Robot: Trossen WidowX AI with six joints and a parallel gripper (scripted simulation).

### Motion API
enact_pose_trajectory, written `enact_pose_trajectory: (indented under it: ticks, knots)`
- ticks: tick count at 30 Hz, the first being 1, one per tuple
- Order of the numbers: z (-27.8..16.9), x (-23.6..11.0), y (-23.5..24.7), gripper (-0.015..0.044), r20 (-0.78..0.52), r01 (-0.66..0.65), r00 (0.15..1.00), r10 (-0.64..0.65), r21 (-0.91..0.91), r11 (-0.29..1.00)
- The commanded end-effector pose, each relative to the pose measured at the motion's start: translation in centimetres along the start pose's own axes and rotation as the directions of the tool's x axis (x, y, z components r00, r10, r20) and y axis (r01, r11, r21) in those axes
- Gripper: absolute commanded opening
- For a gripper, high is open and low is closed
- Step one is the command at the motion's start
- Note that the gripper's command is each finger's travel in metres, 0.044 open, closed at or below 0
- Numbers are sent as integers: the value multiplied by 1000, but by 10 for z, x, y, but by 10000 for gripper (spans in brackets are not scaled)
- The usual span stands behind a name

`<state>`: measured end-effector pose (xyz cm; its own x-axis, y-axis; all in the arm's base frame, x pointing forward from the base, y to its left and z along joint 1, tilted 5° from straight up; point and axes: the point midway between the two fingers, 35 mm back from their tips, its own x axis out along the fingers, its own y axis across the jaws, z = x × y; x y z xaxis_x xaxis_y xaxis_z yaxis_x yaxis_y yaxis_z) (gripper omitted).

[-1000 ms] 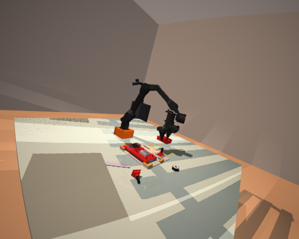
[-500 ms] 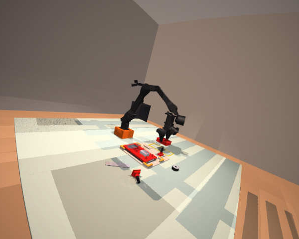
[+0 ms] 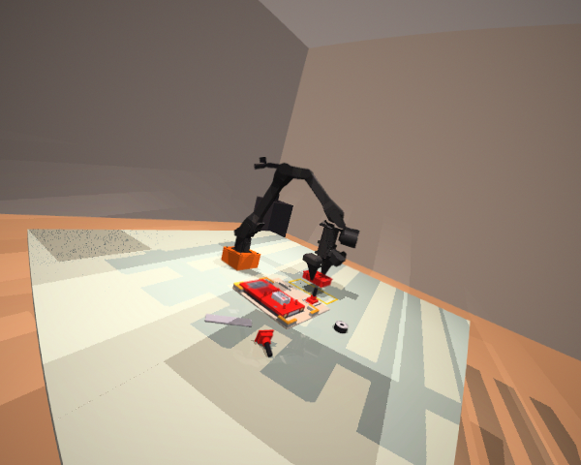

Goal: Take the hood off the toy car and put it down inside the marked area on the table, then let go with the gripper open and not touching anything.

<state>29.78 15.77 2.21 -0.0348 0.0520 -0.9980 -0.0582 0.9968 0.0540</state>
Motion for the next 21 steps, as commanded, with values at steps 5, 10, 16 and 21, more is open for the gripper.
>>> enact_pose_trajectory:
  ticks: [5,10,16,21]
  knots:
    - [-1,9,0,0,-6,-2,1000,2,5,1000]
    - [-2,14,0,0,-6,-2,1000,2,5,1000]
    - [-3,20,0,0,-6,-2,1000,2,5,1000]
    - [-3,24,-1,0,-6,-2,1000,2,5,1000]
